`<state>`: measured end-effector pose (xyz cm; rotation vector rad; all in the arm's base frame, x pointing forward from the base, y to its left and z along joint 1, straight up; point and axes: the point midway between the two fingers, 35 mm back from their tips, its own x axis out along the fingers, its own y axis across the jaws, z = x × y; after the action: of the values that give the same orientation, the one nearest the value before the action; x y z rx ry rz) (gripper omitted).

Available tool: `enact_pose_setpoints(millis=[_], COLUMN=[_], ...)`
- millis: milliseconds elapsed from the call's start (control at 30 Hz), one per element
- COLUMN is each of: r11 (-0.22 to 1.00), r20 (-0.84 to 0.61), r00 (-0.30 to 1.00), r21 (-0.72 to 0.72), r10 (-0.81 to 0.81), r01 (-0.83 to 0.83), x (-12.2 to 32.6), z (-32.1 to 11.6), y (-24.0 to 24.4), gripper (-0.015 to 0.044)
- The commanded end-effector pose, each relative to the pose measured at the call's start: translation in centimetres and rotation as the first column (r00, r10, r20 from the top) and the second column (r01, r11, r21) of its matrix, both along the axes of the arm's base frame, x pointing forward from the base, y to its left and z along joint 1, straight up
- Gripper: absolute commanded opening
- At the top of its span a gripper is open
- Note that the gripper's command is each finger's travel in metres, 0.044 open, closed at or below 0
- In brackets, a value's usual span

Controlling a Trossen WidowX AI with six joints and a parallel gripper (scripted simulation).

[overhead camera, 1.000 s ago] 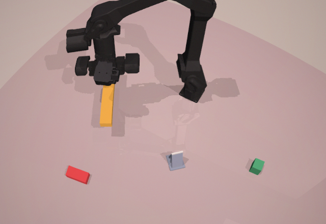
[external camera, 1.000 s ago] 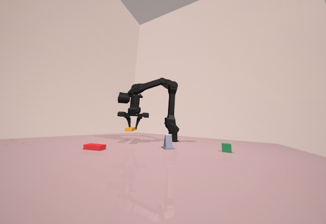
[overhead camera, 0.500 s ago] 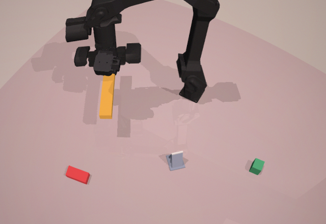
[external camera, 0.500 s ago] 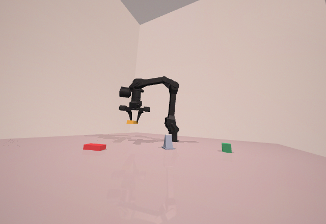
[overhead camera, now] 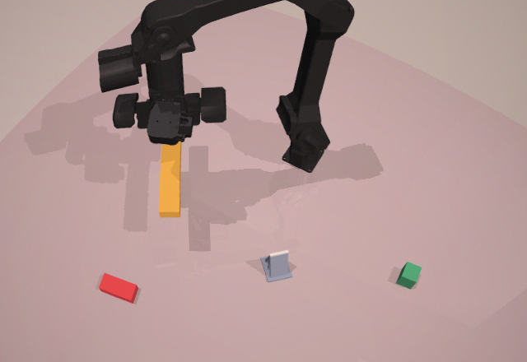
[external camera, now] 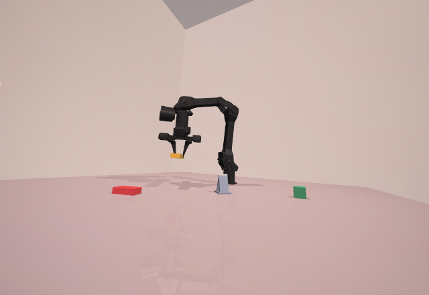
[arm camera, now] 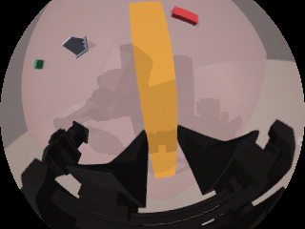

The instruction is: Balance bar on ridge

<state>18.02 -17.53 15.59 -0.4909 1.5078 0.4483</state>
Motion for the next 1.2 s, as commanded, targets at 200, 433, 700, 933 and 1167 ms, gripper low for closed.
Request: enact_pose_setpoints(millis=[200, 433, 700, 933, 1167], r11=[1.000, 0.999, 0.998, 0.996, 0.994], r20=[0.002, 0.003, 0.004, 0.005, 0.006], r00=[1.000, 0.999, 0.998, 0.996, 0.994], r21=[0.007, 0.009, 0.012, 0.014, 0.016], r10=[0.024, 0.044, 0.067, 0.087, 0.107], r01=[-0.024, -0.044, -0.067, -0.087, -0.108], x=[2.2, 3.4, 4.5, 5.1, 5.4], z=[0.0, 0.0, 0.1, 0.1, 0.1], y=[3.3, 5.8, 8.8, 11.6, 14.3], gripper=[0.0000, 0.0000, 0.0000, 0.0000, 0.0000])
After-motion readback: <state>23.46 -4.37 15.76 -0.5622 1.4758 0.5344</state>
